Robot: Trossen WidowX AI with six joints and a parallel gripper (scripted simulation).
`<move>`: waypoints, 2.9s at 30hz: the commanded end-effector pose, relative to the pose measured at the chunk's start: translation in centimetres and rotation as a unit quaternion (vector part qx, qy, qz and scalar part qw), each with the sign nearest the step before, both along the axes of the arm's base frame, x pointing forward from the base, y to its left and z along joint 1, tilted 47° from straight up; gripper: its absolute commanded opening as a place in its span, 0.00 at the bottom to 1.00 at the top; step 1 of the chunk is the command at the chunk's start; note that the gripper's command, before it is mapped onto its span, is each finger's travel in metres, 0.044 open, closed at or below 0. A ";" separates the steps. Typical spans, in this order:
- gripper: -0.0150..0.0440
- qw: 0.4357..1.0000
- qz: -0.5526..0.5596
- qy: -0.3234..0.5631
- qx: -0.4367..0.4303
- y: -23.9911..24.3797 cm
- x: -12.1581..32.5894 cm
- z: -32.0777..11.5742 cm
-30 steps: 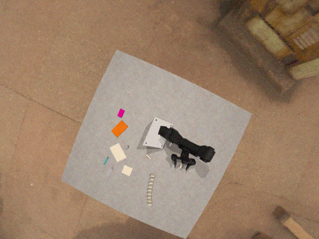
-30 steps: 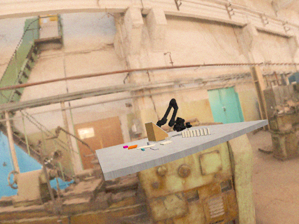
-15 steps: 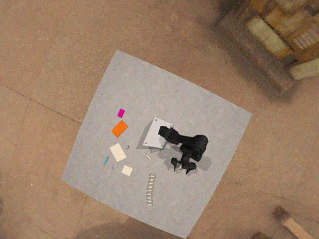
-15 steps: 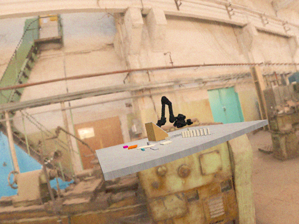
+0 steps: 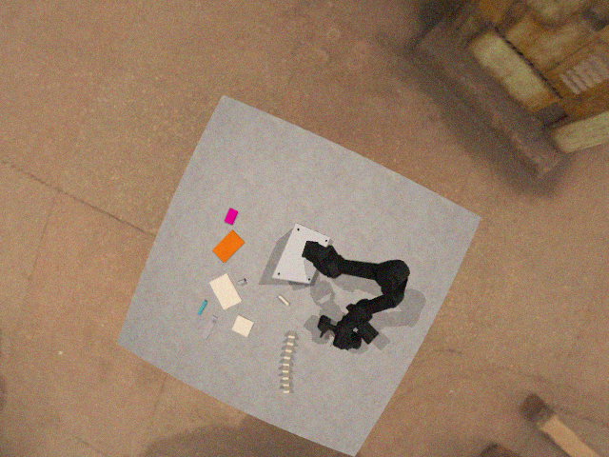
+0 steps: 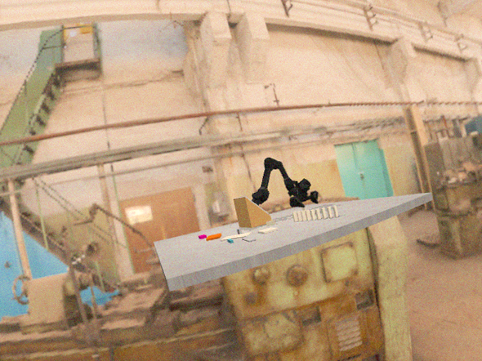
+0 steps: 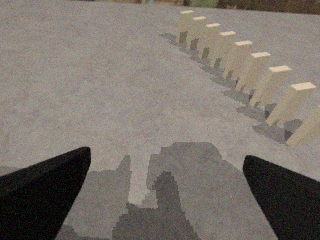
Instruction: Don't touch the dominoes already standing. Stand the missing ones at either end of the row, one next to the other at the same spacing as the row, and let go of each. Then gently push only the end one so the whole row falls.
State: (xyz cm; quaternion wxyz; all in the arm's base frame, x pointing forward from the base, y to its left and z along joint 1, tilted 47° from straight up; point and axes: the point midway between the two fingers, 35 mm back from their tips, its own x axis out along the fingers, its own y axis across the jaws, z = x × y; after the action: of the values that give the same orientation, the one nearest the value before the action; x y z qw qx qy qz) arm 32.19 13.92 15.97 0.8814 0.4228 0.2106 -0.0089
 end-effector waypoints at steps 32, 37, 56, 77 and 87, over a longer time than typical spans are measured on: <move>1.00 0.685 -0.081 0.576 0.438 -1.4 -8.4 3.9; 1.00 0.685 -0.080 0.575 0.440 1.3 -8.0 1.4; 0.91 0.684 -0.078 0.575 0.442 3.2 -7.8 -0.2; 0.44 0.684 -0.079 0.575 0.441 3.0 -7.8 -0.1; 0.44 0.685 -0.079 0.577 0.438 -6.2 -9.3 8.6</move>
State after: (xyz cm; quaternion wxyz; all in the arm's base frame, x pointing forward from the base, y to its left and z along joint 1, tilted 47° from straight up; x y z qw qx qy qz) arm 24.08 10.36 21.07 0.3023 0.6831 0.6206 -0.2386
